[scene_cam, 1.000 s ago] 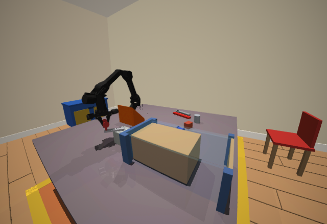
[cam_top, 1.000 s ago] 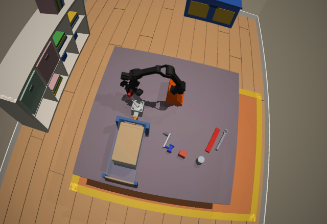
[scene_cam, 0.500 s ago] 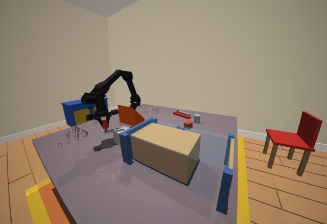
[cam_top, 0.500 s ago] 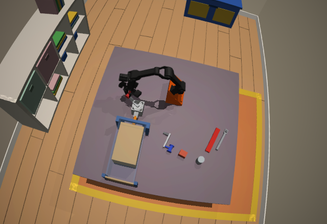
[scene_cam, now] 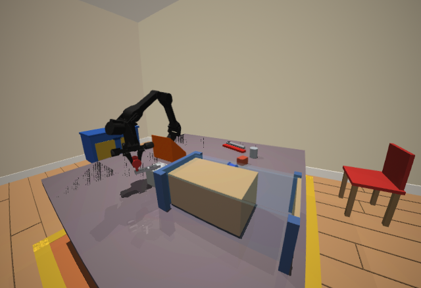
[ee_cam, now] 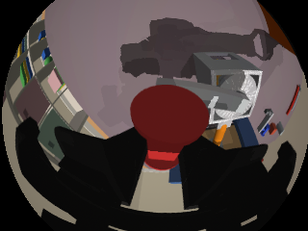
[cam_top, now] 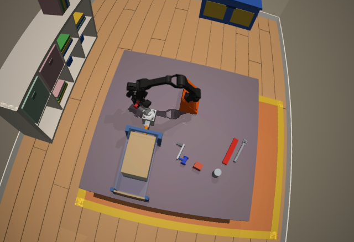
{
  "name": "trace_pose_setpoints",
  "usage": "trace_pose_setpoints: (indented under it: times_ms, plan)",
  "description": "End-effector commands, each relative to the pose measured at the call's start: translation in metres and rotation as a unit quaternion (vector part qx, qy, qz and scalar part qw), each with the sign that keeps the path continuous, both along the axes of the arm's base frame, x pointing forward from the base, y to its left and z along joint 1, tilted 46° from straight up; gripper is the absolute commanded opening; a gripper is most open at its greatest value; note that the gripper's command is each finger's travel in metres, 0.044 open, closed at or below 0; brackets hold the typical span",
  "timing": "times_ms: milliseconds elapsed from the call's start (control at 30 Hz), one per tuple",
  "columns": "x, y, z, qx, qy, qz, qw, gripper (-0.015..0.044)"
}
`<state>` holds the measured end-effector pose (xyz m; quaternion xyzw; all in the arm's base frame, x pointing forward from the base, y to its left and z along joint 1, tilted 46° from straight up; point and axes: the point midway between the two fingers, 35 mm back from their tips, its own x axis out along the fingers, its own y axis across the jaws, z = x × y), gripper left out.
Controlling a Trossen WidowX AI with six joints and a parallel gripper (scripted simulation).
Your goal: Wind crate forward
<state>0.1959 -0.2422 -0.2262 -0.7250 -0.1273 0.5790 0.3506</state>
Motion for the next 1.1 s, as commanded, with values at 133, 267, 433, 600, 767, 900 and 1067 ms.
trace_pose_setpoints:
  times_ms: [133, 267, 433, 600, 767, 900, 1067]
  plan:
    - [0.023, 0.0, 0.0, -0.003, -0.015, 0.001, 1.0, 0.0]
    - [0.028, 0.001, 0.0, -0.002, -0.016, 0.001, 1.0, 0.0]
    - [0.035, 0.002, 0.0, -0.002, -0.016, 0.001, 1.0, 0.0]
    - [0.042, 0.004, 0.001, -0.002, -0.016, 0.001, 1.0, 0.0]
    - [0.049, 0.006, 0.002, -0.002, -0.017, 0.001, 1.0, 0.0]
    - [0.054, 0.008, 0.003, -0.002, -0.017, 0.001, 1.0, 0.0]
    - [0.061, 0.01, 0.004, -0.002, -0.017, 0.001, 1.0, 0.0]
